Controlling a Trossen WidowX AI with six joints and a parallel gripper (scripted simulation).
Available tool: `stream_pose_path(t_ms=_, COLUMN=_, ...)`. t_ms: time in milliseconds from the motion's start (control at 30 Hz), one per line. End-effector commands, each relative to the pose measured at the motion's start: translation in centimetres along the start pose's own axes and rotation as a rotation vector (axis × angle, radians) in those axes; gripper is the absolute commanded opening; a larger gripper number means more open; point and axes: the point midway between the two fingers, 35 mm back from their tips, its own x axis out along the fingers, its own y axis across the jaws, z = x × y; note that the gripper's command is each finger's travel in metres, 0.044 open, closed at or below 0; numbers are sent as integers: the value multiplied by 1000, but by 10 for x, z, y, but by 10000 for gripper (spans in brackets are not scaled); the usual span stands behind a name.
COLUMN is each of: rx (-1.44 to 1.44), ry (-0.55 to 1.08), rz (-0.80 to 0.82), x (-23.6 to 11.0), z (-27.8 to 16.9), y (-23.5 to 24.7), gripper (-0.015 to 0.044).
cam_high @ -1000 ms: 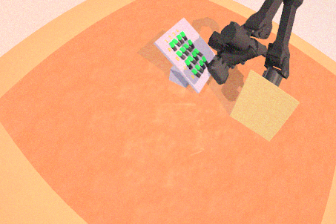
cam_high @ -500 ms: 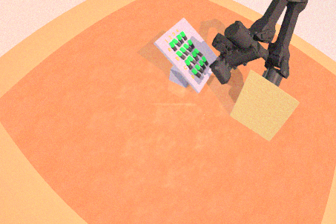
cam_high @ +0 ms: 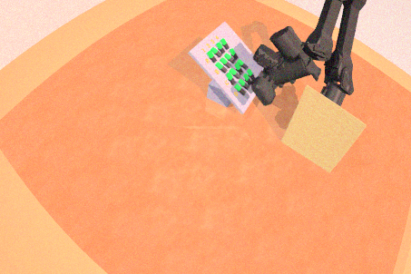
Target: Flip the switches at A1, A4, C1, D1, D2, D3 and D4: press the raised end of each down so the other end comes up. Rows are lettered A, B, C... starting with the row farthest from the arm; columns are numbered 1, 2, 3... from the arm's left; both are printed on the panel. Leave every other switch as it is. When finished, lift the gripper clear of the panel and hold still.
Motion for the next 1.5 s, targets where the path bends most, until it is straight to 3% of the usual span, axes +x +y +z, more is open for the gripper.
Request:
stream_pose_path(t_ms=0, rx=-6, ry=1, rz=3, x=3, z=-1, y=0, gripper=0)
stream_pose_path(t_ms=1467, rx=-6, ry=2, rz=4, x=18, z=-2, y=1, gripper=0)
